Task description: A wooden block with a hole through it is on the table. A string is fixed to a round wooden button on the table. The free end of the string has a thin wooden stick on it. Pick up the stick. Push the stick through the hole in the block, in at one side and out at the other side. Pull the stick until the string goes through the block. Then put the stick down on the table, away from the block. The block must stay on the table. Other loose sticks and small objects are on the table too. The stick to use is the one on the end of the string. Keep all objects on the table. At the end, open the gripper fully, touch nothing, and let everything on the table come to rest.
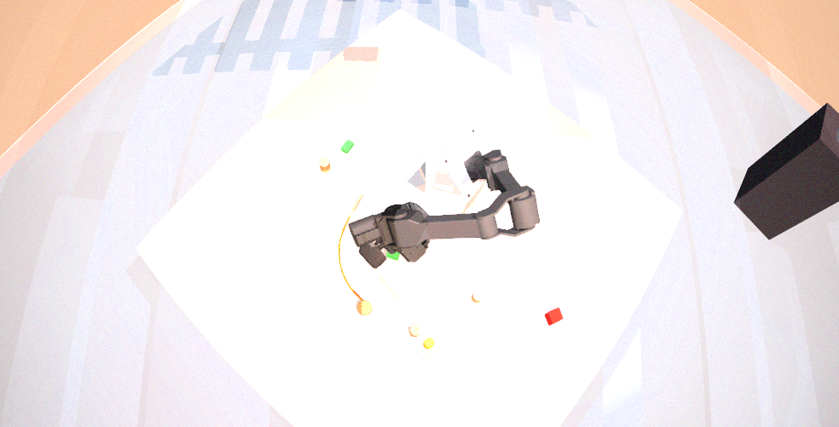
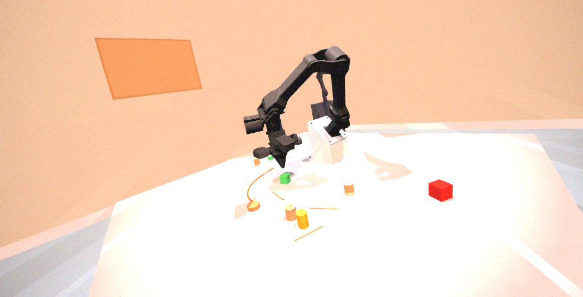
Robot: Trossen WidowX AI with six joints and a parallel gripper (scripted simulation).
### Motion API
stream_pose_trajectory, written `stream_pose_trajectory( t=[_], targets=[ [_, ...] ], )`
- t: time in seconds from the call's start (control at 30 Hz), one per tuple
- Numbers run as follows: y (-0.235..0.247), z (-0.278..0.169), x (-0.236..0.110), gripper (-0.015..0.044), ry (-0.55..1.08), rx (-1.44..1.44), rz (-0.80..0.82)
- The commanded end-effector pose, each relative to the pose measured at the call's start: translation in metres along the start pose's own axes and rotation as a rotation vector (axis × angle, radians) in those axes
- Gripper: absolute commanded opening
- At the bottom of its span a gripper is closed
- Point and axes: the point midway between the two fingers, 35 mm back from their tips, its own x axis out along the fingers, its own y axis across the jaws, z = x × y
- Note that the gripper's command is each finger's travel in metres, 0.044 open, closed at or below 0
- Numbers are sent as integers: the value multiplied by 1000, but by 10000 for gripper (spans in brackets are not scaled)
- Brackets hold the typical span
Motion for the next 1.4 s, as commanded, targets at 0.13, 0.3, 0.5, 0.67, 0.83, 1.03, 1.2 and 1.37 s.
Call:
stream_pose_trajectory(
  t=[0.13, 0.3, 0.5, 0.67, 0.83, 1.03, 1.2, 1.37],
  targets=[
    [0, 0, 0, 0, 0, 0, 0],
    [0, 0, 0, 79, 0, 0, 0],
    [0, 0, 0, 236, 0, 0, 0],
    [0, 0, 0, 166, 0, 0, 0],
    [0, 0, 0, 35, 0, 0, 0],
    [0, 0, 0, 0, 0, 0, 0],
    [0, 0, 0, 0, 0, 0, 0],
    [0, -1, 0, 26, 0, 18, 0]
  ],
)
